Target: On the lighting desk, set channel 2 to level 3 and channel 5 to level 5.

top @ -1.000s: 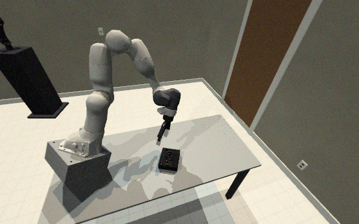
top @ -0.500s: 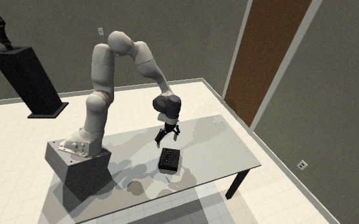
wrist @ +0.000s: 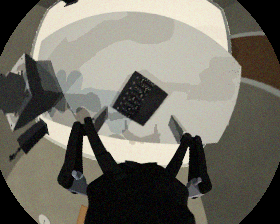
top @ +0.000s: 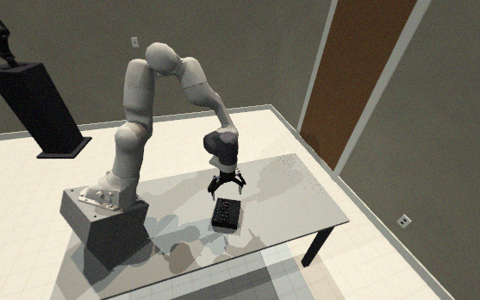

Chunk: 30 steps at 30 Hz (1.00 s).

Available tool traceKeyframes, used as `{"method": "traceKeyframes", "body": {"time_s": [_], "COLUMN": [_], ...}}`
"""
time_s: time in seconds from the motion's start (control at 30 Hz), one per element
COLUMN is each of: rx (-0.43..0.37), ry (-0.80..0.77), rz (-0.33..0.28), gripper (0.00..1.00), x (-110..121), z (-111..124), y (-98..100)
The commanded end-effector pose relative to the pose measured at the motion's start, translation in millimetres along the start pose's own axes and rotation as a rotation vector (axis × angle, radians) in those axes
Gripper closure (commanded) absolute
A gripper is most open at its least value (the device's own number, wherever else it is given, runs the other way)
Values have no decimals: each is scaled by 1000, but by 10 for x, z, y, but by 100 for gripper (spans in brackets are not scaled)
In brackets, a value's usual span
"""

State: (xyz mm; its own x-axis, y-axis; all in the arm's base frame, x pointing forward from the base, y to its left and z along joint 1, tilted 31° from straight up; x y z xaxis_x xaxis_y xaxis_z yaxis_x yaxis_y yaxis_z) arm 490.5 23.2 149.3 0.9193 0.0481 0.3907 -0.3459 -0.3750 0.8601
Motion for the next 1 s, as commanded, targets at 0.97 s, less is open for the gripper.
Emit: {"method": "traceKeyframes", "body": {"time_s": [0.97], "rx": [0], "ry": [155], "rz": [9], "gripper": [0], "x": [-26], "z": [-5], "y": [-30]}}
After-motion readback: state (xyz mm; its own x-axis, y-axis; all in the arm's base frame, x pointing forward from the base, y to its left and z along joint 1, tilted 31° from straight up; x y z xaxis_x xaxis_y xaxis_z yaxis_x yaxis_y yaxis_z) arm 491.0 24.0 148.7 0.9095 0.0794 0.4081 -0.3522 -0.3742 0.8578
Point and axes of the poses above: the point where the finger pads meet when closed, its own y axis back along the fingers, its own x axis across the jaws, z = x × y, the point moved 2 cm from there along y, back along the fingers, and after that the axes turned 4 degrees about -y, right-handed, at the moved point
